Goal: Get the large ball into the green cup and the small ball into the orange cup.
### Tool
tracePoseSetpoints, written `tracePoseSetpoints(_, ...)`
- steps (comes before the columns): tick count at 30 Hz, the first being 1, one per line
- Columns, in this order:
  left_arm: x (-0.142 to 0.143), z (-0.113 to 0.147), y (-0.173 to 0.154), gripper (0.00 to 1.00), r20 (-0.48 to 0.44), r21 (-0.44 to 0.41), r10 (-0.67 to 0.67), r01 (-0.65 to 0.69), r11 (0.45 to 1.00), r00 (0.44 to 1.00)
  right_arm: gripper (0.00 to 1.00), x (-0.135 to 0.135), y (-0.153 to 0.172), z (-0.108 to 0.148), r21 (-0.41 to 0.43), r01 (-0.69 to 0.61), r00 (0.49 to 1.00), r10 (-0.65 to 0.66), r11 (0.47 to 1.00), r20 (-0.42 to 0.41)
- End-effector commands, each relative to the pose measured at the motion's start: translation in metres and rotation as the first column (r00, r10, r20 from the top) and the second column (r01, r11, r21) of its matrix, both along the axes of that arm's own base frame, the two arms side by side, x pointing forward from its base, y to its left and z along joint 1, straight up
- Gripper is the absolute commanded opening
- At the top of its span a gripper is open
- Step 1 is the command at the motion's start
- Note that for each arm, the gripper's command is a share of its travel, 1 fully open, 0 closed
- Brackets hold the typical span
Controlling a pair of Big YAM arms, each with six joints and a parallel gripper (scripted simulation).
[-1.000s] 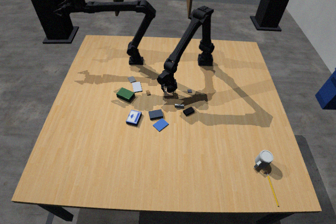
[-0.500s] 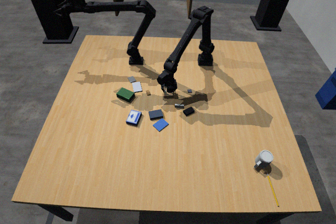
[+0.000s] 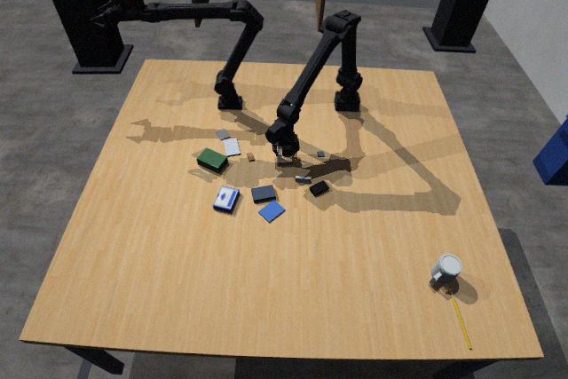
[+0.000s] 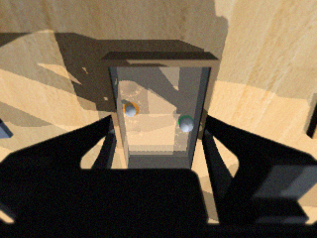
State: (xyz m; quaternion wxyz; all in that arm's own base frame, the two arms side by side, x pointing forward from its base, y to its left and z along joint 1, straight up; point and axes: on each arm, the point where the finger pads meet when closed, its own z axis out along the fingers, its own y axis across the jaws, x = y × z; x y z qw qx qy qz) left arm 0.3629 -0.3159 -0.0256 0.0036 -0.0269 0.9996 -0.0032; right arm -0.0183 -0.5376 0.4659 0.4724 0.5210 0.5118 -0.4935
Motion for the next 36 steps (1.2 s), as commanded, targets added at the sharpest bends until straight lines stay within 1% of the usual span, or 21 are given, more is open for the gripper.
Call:
tracePoseSetpoints(1, 0.0011, -0.0093, -0.0004, 0.70, -0.008, 0.006, -0.004, 0.004, 1.000, 1.000, 1.00, -0.0056, -0.0067, 0.0346, -0.067, 0.013, 1.000, -0.012, 0.998, 0.011)
tracePoseSetpoints(29, 0.0002, -0.0123, 0.0004, 0.70, -0.009, 0.007, -0.004, 0.004, 1.000, 1.000, 1.00, -0.0056, -0.0067, 0.0346, -0.067, 0.013, 1.000, -0.012, 0.998, 0.011)
tracePoseSetpoints(30, 0.0002, -0.0123, 0.0004, 0.87, -0.009, 0.007, -0.004, 0.004, 1.000, 1.000, 1.00, -0.0056, -0.0067, 0.0346, -0.067, 0.013, 1.000, -0.012, 0.998, 0.011)
tracePoseSetpoints(36, 0.0002, -0.0123, 0.0004, 0.87, -0.009, 0.007, -0.004, 0.004, 1.000, 1.000, 1.00, -0.0056, -0.0067, 0.0346, -0.067, 0.013, 1.000, -0.012, 0.998, 0.011)
